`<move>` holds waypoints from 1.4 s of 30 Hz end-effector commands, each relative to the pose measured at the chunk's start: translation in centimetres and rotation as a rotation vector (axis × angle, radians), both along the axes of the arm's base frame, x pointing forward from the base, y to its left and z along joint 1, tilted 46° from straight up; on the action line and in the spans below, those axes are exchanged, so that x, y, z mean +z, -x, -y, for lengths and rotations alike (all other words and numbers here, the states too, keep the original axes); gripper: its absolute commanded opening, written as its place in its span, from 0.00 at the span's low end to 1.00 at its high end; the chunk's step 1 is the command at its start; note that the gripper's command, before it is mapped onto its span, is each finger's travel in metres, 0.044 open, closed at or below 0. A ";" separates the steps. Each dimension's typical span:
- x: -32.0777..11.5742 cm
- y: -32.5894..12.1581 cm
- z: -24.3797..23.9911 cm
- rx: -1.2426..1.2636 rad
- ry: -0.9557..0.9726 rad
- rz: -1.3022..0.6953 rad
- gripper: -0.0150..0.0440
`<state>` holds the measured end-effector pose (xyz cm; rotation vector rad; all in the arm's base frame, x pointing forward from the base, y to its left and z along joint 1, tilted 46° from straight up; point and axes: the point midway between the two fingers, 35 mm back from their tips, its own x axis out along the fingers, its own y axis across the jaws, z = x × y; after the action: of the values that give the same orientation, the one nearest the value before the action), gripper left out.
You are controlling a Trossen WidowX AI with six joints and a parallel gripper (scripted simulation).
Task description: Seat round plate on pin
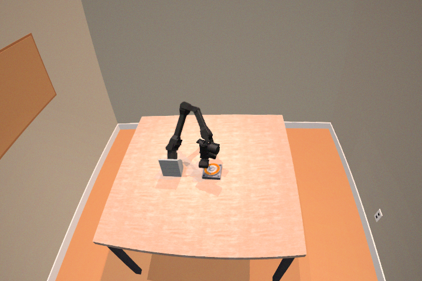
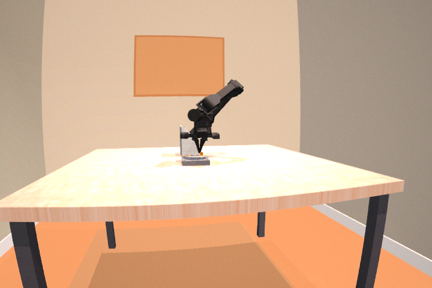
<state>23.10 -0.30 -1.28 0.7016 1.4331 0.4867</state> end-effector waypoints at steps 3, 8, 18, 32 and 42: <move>0.5 -0.7 -0.4 0.000 -0.025 0.027 0.25; 0.5 -0.7 -0.4 0.000 -0.025 0.027 0.25; 0.5 -0.7 -0.5 0.000 -0.025 0.027 0.25; 0.6 -0.8 -0.5 0.000 -0.025 0.027 0.25; 1.0 -1.6 -0.6 0.000 -0.025 0.027 0.25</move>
<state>24.01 0.40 -0.56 0.7139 1.4183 0.5122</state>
